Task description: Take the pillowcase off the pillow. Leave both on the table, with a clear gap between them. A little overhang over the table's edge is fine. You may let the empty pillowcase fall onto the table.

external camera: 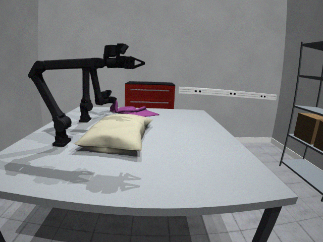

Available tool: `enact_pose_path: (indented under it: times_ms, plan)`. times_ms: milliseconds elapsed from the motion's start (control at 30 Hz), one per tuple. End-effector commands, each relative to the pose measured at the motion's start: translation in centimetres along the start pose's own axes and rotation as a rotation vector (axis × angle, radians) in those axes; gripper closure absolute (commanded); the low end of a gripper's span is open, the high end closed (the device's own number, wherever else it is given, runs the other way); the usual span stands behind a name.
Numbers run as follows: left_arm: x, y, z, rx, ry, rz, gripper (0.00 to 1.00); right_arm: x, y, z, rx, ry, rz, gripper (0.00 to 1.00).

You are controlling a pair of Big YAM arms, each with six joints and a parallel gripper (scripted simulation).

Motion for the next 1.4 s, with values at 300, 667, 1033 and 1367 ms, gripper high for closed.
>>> enact_pose_path:
  times_ms: [300, 667, 1033, 1367]
  plan:
    - [0.3, -1.2, 1.5, -0.053, 0.004, 0.010, 0.94, -0.3, 0.0, 1.5, -0.027, 0.011, -0.006, 0.40]
    - [0.3, -1.2, 1.5, -0.053, 0.004, 0.010, 0.40, -0.3, 0.0, 1.5, -0.027, 0.011, -0.006, 0.40]
    - [0.3, -1.2, 1.5, -0.053, 0.004, 0.010, 0.40, -0.3, 0.0, 1.5, -0.027, 0.011, -0.006, 0.40]
    - [0.3, -1.3, 2.1, -0.052, 0.004, 0.009, 0.40, -0.3, 0.0, 1.5, -0.027, 0.011, -0.006, 0.40]
Point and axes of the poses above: on each arm, the point where the finger pads meet when closed, its own y axis back along the fingers, its own x axis across the jaws, z = x × y, the point moved 8 cm from there along y, back along the fingers, and after that the axes turned 2 degrees about -y, right-handed, at the moved point
